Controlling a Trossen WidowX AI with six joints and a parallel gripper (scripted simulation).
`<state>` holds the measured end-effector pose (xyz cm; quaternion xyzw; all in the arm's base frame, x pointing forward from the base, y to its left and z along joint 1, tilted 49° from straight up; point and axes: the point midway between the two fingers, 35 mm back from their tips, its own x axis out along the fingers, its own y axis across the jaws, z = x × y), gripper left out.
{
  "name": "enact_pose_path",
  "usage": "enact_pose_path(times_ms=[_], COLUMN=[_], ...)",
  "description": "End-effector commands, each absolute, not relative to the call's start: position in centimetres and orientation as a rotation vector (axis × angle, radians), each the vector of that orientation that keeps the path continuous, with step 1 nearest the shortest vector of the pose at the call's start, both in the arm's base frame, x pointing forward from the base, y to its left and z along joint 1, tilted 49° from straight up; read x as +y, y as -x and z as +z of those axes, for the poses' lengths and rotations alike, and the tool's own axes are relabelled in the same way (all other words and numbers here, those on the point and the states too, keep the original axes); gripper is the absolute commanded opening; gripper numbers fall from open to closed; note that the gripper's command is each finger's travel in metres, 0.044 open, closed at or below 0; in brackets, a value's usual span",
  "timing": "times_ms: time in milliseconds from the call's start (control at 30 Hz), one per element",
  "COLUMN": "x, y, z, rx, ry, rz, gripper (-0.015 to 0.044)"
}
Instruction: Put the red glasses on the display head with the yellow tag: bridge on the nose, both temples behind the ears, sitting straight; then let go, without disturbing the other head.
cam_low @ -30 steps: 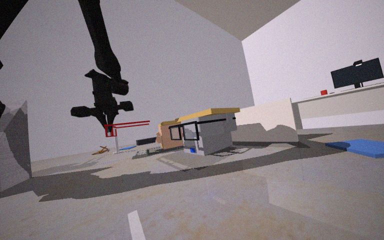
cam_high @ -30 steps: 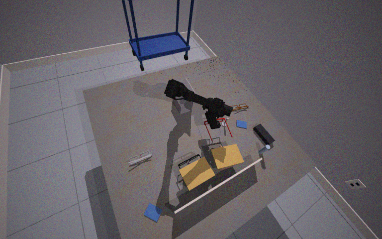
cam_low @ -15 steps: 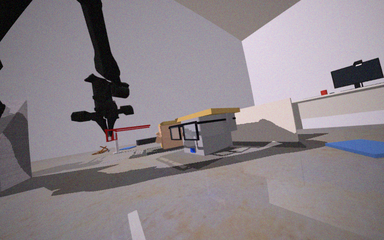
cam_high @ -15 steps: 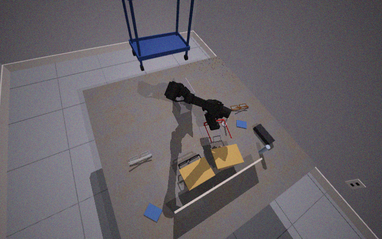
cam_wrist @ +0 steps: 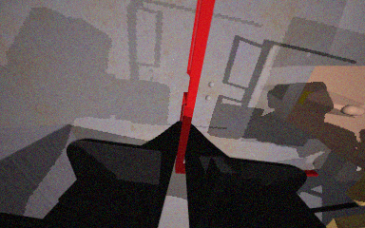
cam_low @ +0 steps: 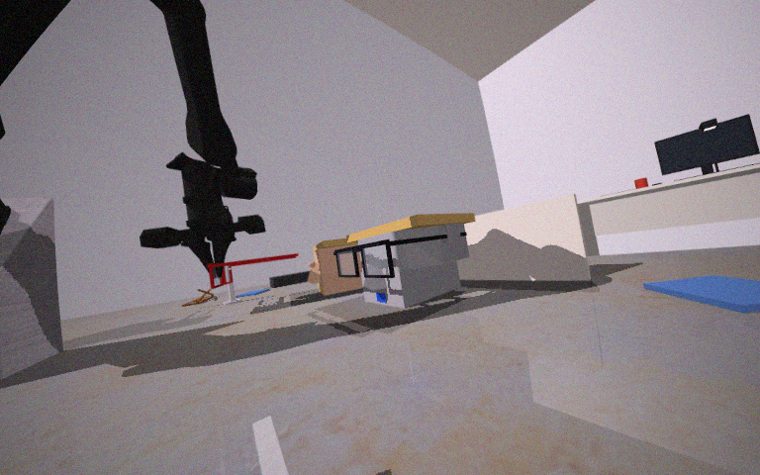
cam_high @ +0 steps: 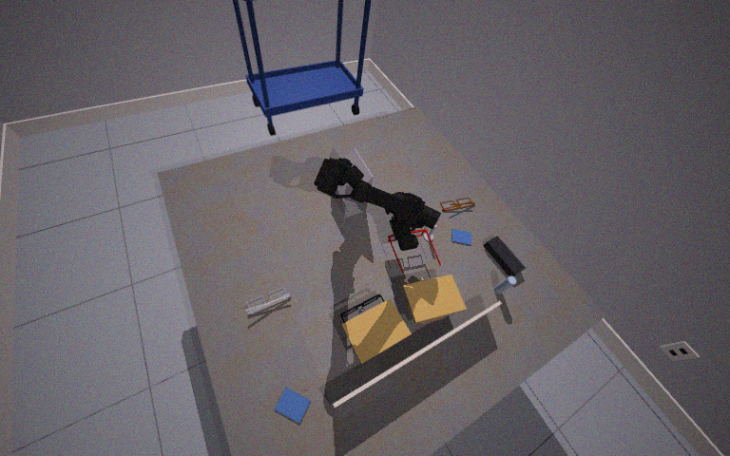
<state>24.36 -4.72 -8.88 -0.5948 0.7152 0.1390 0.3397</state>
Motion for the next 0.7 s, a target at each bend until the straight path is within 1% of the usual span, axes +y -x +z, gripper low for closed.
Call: enact_pose_path(times_ms=[0, 667], x=[-4.9, -5.8], y=[-24.5, -27.1], z=[-8.9, -8.4], rx=[1.862, 1.862], ry=[1.555, 1.556], rz=[0.364, 0.363], gripper=[0.0, 0.0])
